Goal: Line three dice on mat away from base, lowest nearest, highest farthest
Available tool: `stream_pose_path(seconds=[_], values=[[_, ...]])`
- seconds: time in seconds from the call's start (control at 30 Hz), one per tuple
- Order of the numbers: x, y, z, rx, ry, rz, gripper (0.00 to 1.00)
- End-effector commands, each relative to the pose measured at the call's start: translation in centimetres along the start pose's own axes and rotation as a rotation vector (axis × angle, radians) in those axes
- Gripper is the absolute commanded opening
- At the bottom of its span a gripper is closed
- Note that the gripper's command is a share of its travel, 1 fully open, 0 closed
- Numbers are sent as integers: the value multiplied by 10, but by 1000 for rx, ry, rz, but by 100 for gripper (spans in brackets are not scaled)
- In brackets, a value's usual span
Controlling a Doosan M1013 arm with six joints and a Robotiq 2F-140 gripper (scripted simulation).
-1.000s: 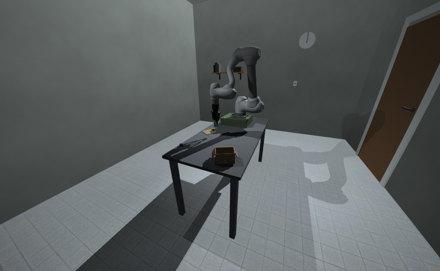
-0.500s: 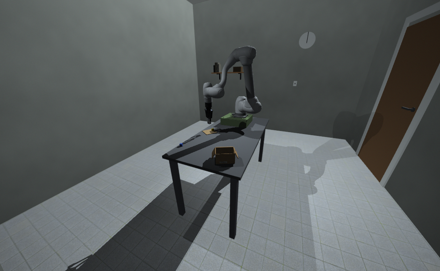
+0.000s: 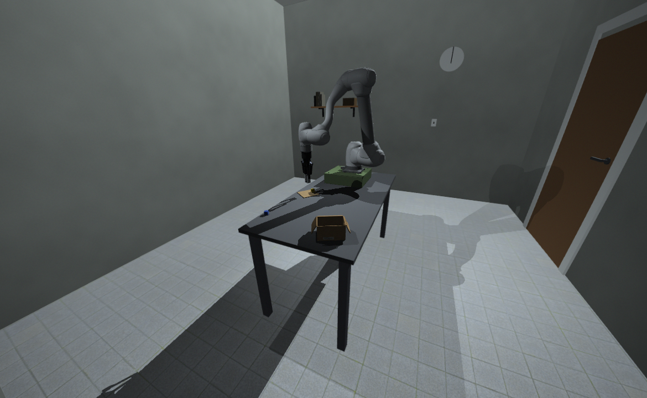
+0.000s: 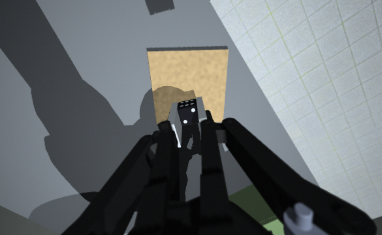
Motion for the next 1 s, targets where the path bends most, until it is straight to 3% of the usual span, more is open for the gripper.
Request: stream_pose_path(seconds=[0.0,0.1,0.57,0.97], values=[[6,0,0,0,0,1,21],[10,0,0,0,0,1,21],[73,0,0,0,0,1,21],[88,0,0,0,0,1,21]])
Point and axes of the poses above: the point where the finger pads meet when closed, its own x axis out along the fingers, its own z axis across the jaws, y = z × x, the point moved 5 cm from there along -x, back along the fingers, and after that the axes turned 5 degrees about x, right-handed, at the moved point
